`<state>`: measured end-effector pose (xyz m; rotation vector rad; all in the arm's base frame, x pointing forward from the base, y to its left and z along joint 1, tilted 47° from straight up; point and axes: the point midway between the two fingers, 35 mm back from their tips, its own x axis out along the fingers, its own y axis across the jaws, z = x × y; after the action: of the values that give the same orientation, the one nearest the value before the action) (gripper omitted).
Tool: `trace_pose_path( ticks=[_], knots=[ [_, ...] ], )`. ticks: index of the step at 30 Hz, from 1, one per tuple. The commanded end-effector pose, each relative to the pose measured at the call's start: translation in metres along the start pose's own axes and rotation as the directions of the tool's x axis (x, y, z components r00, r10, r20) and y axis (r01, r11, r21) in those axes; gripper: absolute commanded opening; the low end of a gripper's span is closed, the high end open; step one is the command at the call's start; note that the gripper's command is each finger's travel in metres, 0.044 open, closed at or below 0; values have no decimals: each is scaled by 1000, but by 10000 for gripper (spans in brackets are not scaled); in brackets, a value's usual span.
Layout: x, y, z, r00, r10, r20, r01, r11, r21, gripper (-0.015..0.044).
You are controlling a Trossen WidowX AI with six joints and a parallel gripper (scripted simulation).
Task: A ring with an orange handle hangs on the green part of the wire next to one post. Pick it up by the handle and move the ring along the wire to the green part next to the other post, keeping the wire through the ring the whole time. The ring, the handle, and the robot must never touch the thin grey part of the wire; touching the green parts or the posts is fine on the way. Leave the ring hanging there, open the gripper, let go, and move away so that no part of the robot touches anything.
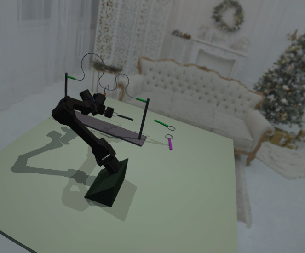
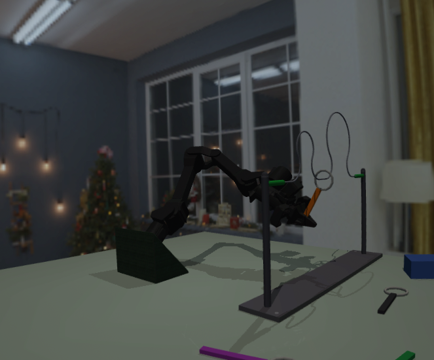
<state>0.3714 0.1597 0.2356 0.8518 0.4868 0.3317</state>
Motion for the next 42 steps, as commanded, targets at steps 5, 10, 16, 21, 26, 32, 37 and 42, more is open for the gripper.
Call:
trace_pose_path(
  ticks=[5,10,16,21,26,32,37,42],
  knots=[
    [-3,-10,2,1000,-8,3,8,1000,-27,-150],
    [-4,-18,2,1000,-18,1,18,999,-46,-150],
    [-5,-28,2,999,-40,-2,40,996,-83,-150],
    [-7,-40,3,998,-68,-5,67,989,-131,-150],
    [-10,-53,5,994,-107,-6,103,975,-196,-150],
    [-14,-69,9,988,-157,-5,150,948,-282,-150],
    [-19,-85,14,977,-211,2,197,907,-371,-150],
    [-25,-100,22,963,-267,15,243,852,-463,-150]
  ],
)
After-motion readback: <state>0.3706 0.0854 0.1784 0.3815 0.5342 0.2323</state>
